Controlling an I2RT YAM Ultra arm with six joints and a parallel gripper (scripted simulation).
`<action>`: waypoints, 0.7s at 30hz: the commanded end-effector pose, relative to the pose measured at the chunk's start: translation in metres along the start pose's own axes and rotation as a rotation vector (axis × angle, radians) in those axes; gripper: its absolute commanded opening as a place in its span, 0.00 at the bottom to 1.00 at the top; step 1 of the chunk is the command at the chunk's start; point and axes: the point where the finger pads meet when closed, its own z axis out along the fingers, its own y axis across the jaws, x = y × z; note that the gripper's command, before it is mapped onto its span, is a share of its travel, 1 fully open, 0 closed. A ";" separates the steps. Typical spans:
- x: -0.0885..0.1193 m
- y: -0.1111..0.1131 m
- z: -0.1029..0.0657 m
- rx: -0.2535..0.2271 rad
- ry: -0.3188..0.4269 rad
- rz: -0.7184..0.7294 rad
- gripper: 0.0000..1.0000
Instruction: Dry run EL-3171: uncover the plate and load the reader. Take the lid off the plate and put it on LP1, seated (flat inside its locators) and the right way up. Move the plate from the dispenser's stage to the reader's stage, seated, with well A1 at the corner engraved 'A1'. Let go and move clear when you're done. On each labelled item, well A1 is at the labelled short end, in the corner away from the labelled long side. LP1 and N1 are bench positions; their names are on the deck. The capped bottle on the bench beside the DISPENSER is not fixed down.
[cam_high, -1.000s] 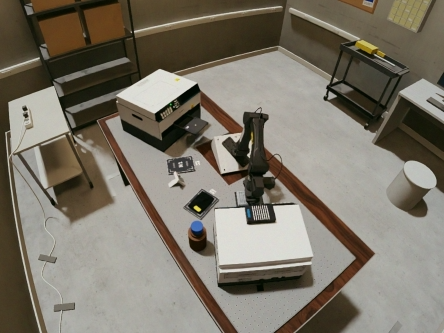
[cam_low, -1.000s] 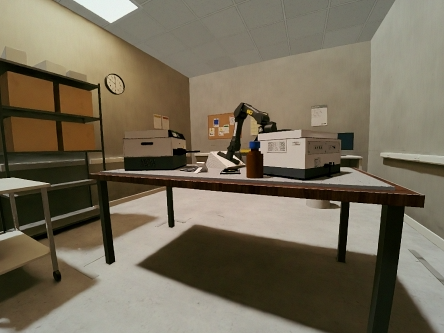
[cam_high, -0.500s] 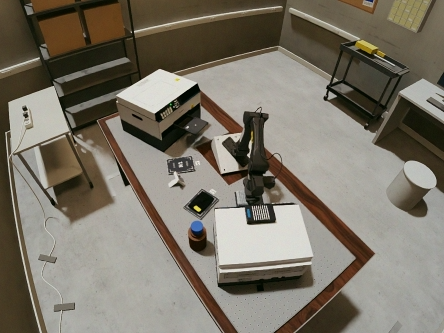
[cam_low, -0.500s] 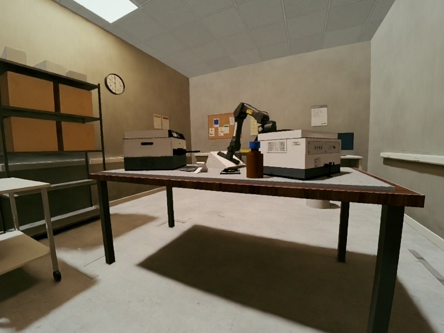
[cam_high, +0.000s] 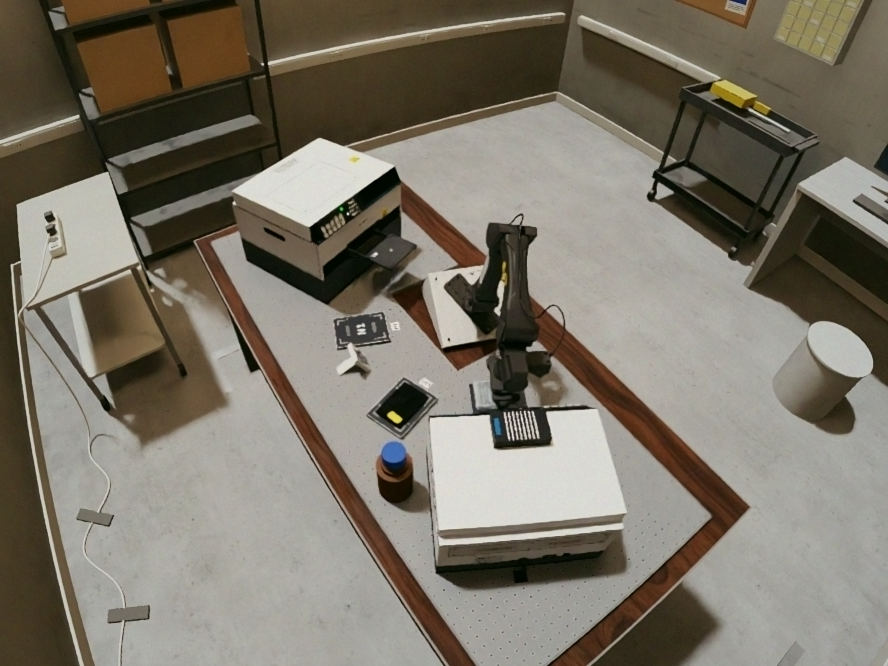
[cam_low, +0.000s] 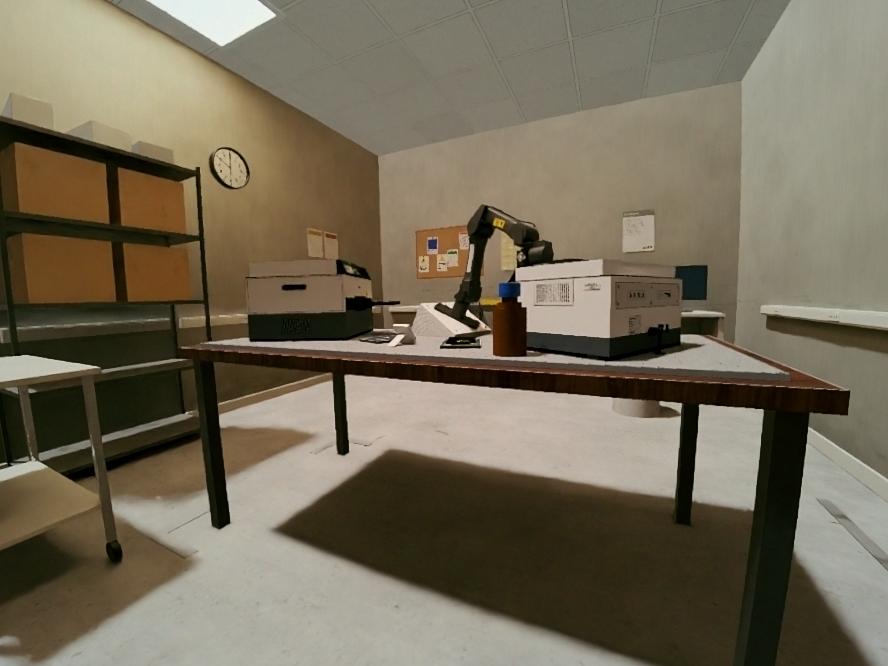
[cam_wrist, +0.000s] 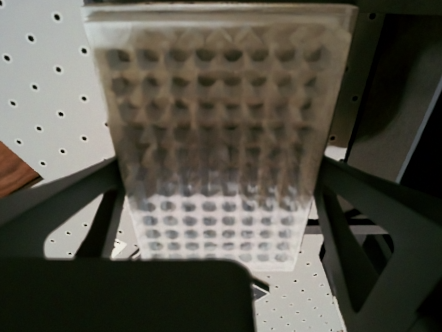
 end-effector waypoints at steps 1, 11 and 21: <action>-0.009 -0.009 -0.022 0.059 -0.022 -0.013 0.86; -0.001 -0.011 -0.025 0.064 -0.005 0.013 0.86; 0.000 -0.008 -0.028 0.049 -0.003 -0.001 0.86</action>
